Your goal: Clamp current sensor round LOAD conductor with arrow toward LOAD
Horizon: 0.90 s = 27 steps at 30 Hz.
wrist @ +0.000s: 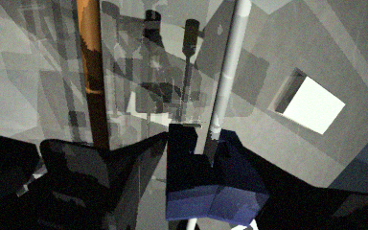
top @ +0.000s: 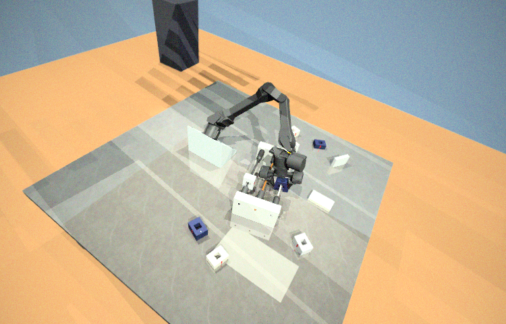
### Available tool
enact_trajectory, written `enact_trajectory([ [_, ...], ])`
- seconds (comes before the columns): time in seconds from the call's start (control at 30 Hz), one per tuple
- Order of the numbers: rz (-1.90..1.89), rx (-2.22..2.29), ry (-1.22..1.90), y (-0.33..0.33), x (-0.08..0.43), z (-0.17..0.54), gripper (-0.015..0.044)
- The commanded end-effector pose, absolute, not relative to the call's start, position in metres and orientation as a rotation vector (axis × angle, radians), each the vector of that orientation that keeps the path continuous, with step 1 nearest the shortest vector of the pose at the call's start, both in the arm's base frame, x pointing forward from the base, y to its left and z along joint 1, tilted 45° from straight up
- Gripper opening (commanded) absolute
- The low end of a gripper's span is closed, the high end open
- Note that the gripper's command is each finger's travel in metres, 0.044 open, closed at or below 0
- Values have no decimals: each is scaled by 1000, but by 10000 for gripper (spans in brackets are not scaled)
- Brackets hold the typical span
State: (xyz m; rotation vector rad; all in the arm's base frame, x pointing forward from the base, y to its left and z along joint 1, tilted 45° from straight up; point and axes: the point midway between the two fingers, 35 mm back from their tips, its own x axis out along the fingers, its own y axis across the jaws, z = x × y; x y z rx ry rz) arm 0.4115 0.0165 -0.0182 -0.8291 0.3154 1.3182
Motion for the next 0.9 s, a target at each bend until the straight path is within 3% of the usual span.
enact_trajectory([
  [0.0,1314,-831,297,18,414,-14,0],
  [0.87,1445,-818,360,19,413,-14,0],
])
